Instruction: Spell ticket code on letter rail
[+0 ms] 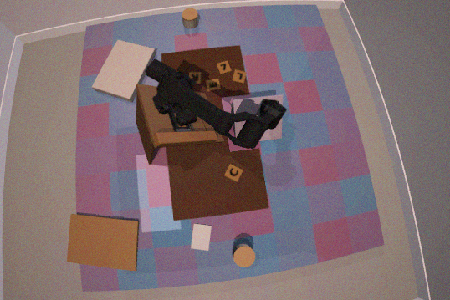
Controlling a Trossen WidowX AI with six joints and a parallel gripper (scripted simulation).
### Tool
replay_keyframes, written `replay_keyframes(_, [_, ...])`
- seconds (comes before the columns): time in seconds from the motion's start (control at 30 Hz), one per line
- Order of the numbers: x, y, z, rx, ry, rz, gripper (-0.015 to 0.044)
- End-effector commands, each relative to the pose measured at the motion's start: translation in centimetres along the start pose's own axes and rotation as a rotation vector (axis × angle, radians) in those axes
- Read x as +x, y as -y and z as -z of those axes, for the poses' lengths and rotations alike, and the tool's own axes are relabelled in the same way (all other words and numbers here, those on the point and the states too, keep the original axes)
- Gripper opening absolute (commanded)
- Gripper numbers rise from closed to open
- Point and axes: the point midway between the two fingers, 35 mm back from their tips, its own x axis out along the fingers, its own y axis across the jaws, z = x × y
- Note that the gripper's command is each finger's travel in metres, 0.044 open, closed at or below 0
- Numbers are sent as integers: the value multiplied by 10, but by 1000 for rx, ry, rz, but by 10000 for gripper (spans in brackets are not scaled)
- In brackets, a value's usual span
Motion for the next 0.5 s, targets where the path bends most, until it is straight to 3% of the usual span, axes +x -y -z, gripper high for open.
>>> replay_keyframes(0.0, [2, 0, -2, 3, 0, -1, 0])
replay_keyframes(0.47, [8, -1, -7, 3, 0, -2, 0])
